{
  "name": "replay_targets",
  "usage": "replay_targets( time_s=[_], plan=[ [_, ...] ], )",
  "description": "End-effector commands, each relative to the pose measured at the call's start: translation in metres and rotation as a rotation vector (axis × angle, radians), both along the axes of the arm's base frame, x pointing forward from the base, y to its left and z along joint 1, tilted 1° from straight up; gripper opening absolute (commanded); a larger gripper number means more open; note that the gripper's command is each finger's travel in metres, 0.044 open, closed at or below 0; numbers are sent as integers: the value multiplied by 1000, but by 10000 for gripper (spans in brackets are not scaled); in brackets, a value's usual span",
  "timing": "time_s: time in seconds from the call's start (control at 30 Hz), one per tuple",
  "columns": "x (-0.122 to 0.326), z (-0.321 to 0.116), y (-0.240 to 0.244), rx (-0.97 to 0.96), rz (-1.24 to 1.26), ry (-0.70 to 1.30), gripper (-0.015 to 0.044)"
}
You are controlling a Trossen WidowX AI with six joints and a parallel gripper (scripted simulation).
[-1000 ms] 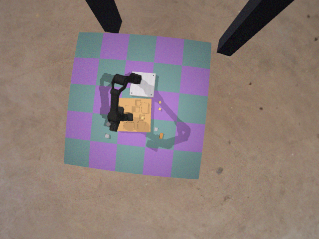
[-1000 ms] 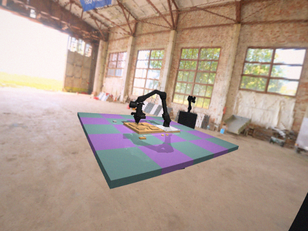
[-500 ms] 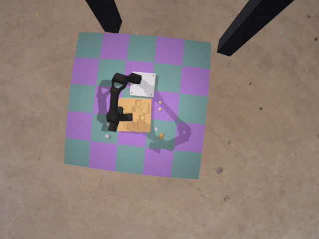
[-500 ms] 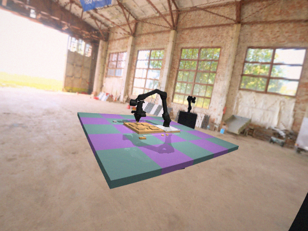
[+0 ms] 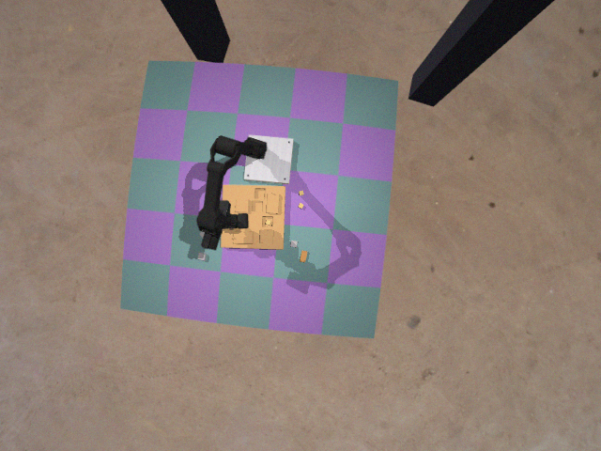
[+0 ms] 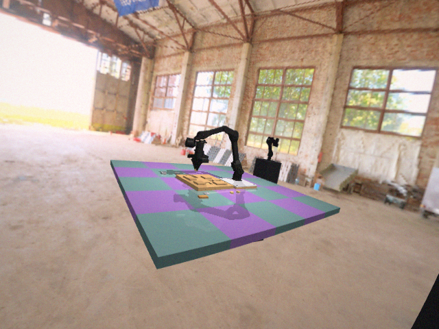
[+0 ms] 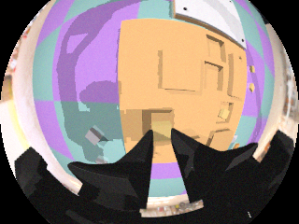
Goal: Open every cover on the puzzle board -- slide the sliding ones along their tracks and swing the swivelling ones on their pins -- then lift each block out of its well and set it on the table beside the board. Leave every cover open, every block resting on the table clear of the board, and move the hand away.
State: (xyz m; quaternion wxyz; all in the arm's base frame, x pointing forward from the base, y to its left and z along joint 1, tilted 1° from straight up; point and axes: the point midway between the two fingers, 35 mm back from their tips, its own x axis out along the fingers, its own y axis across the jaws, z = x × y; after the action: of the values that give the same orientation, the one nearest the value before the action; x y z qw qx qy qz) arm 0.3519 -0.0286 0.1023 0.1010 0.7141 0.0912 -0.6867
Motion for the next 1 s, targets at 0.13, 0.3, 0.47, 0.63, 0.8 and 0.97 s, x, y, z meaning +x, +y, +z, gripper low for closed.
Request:
replay_targets(
  time_s=[0.13,0.3,0.47,0.63,0.8,0.97],
  plan=[
    [0,22,1,2,1,-8,80],
    [-2,35,1,2,1,-8,80],
    [-3,36,-9,1,1,-8,80],
    [-6,36,-29,0,1,-7,80],
    [-11,36,-48,-2,1,-7,80],
    [-16,36,-67,-4,1,-6,80]
  ],
)
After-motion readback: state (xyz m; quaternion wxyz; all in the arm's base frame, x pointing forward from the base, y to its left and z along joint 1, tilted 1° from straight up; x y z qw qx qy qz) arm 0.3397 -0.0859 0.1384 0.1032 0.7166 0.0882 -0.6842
